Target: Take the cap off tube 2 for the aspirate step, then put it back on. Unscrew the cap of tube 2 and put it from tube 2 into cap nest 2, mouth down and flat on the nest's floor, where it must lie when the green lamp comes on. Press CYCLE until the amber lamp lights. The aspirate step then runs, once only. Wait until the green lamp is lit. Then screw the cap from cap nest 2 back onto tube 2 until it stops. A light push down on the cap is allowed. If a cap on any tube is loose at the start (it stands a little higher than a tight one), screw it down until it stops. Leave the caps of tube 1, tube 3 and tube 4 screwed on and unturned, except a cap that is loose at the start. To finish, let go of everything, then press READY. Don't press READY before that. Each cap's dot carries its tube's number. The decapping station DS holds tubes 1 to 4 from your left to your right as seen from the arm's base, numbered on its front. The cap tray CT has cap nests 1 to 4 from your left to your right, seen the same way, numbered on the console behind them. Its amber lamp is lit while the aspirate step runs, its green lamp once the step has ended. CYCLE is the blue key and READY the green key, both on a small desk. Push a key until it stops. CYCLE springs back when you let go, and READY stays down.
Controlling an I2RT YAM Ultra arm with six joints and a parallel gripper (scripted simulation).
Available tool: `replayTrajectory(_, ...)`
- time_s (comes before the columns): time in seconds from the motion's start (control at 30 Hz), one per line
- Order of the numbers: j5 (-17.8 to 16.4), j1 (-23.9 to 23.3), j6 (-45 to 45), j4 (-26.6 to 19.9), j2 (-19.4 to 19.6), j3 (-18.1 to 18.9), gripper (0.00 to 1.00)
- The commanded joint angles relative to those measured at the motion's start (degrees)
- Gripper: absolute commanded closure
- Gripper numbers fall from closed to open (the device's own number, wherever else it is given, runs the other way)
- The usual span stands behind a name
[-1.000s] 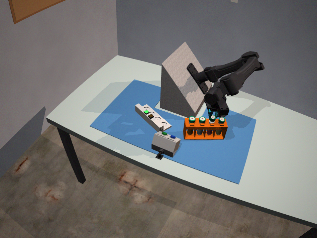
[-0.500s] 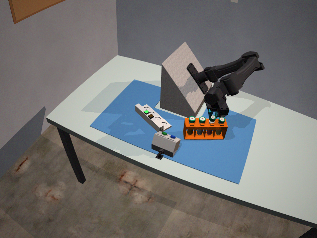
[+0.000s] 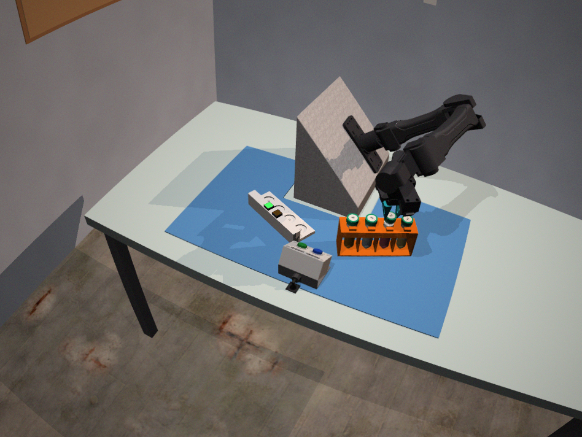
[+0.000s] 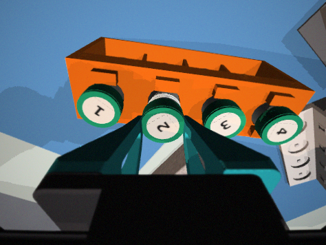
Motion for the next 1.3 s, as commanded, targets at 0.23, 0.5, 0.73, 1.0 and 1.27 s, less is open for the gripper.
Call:
replayTrajectory(0.23,-0.3,0.1,0.9,1.5,-0.2,-0.2,1.0)
replayTrajectory(0.5,-0.3,0.5,1.6,2.5,-0.2,-0.7,1.0)
replayTrajectory(0.73,-0.3,0.7,2.0,3.1,-0.2,-0.9,1.0)
replayTrajectory(1.0,-0.3,0.7,2.0,3.1,-0.2,-0.9,0.51)
replayTrajectory(1.27,-0.3,0.7,1.9,3.0,-0.2,-0.9,0.51)
